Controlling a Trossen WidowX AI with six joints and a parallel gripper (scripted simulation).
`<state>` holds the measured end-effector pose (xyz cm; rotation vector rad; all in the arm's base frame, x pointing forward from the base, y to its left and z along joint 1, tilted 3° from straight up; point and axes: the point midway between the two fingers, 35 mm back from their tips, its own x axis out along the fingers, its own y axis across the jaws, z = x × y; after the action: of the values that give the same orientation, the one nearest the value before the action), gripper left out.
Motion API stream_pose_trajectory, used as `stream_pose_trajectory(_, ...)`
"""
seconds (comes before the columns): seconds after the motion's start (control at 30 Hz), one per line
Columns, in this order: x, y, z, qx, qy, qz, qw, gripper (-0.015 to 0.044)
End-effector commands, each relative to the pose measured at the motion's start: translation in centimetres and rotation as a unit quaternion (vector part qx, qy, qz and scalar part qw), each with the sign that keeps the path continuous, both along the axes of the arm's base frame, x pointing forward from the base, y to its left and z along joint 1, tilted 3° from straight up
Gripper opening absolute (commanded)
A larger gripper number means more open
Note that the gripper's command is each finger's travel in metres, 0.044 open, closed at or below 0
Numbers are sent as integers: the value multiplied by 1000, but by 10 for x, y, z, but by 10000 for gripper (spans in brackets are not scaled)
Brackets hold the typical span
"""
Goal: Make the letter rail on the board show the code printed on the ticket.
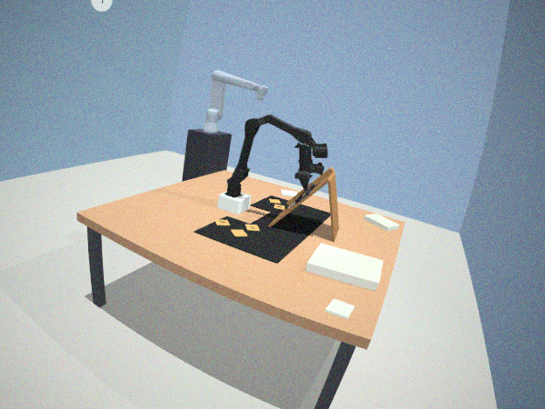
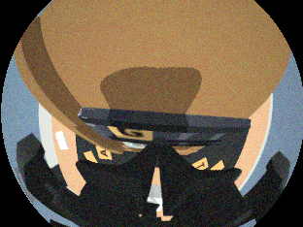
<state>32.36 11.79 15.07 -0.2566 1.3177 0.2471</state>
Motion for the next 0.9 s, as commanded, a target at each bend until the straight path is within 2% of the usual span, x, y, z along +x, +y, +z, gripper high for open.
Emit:
stream_pose_trajectory(0.0, 2, 1, -3, 0, 2, 3, 1000, 0)
stream_pose_trajectory(0.87, 3, 5, -3, 0, 2, 3, 1000, 0)
